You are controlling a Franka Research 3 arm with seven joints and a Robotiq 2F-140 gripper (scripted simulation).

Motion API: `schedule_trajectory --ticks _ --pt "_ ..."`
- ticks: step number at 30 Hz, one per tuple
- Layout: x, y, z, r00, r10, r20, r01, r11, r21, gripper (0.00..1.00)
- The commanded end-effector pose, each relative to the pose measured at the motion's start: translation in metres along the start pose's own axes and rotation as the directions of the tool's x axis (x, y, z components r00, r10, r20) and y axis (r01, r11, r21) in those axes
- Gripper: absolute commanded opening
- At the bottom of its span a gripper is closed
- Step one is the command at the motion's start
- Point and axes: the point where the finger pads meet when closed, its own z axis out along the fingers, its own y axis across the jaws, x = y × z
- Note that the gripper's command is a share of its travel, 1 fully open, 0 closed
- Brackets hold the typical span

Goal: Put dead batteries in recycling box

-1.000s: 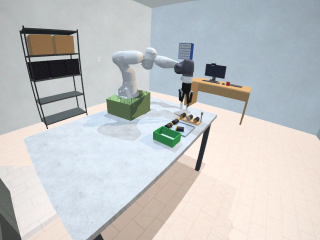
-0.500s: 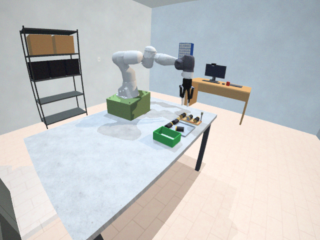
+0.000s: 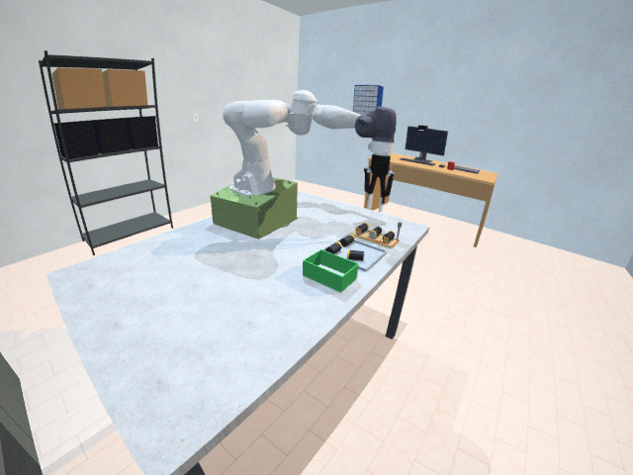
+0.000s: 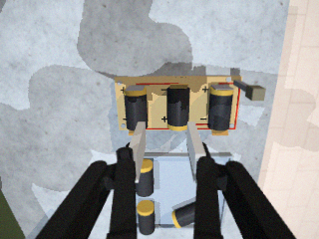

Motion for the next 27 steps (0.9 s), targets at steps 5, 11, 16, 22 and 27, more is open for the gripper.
schedule_trajectory --ticks 5,11,16,22,27 --pt "-0.003 0.052 -0.001 1.000 0.001 0.005 -0.001 1.000 0.001 0.29" --pt "-0.002 0.081 -0.001 1.000 0.001 0.005 -0.001 1.000 0.001 0.29" --pt "-0.002 0.082 -0.001 1.000 0.001 0.005 -0.001 1.000 0.001 0.29" --pt "-0.002 0.082 -0.001 1.000 0.000 0.005 0.000 1.000 0.001 0.29" --pt "-0.002 0.082 -0.001 1.000 -0.002 0.005 0.002 1.000 0.001 0.29"
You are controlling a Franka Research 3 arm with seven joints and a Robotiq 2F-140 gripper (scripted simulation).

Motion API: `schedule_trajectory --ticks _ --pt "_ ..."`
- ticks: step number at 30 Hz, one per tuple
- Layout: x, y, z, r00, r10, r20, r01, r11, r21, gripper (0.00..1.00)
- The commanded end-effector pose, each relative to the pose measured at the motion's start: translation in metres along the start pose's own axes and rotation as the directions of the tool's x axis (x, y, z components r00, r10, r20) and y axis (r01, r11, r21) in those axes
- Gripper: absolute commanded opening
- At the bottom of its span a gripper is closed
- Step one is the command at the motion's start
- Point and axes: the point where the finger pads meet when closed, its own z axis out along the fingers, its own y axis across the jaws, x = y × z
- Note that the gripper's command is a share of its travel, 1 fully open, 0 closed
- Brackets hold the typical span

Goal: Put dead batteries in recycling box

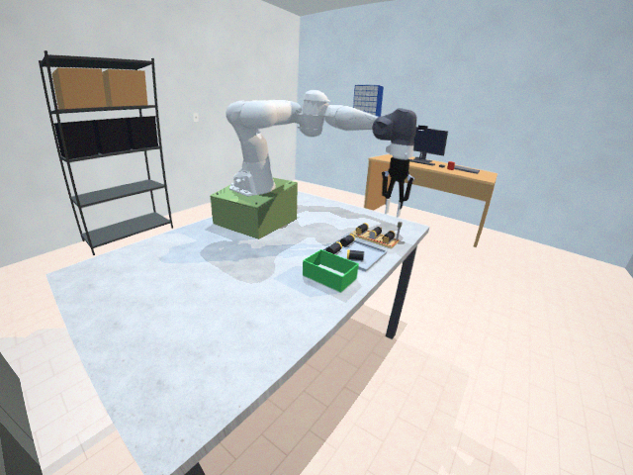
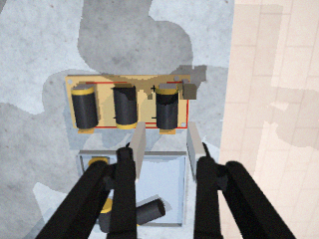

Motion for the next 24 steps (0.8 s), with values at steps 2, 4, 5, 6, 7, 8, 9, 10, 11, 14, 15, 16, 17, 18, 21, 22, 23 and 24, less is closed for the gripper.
schedule_trajectory --ticks 2,4,5,6,7,8,9,10,11,14,15,16,17,18,21,22,23,24 --pt "-0.001 0.001 -0.001 1.000 0.004 0.002 -0.004 1.000 0.000 0.29" --pt "-0.001 0.001 -0.001 1.000 0.004 0.002 -0.004 1.000 0.000 0.29" --pt "-0.001 0.001 -0.001 1.000 0.004 0.002 -0.004 1.000 0.000 0.29" --pt "-0.001 0.001 -0.001 1.000 0.004 0.002 -0.004 1.000 0.000 0.29" --pt "-0.001 0.001 -0.001 1.000 0.004 0.002 -0.004 1.000 0.000 0.29" --pt "-0.001 0.001 -0.001 1.000 0.004 0.002 -0.004 1.000 0.000 0.29" --pt "-0.001 0.001 -0.001 1.000 0.004 0.002 -0.004 1.000 0.000 0.29" --pt "-0.001 0.001 -0.001 1.000 0.004 0.002 -0.004 1.000 0.000 0.29" --pt "-0.001 0.001 0.000 1.000 0.004 0.002 -0.004 1.000 0.000 0.29" --pt "-0.001 0.001 0.023 1.000 0.004 0.002 -0.004 1.000 0.000 0.29" --pt "-0.001 0.001 0.036 1.000 0.004 0.002 -0.004 1.000 0.000 0.29" --pt "-0.001 0.001 0.048 1.000 0.004 0.002 -0.004 1.000 0.000 0.29" --pt "-0.001 0.001 0.056 1.000 0.004 0.002 -0.004 1.000 0.000 0.29" --pt "-0.001 0.001 0.061 1.000 0.004 0.002 -0.004 1.000 0.000 0.29" --pt "-0.001 0.001 0.061 1.000 0.004 0.002 -0.004 1.000 0.000 0.29" --pt "-0.001 0.001 0.061 1.000 0.004 0.002 -0.004 1.000 0.000 0.29" --pt "-0.001 0.001 0.061 1.000 0.004 0.002 -0.004 1.000 0.000 0.29" --pt "-0.001 0.001 0.061 1.000 0.004 0.002 -0.004 1.000 0.000 0.29"
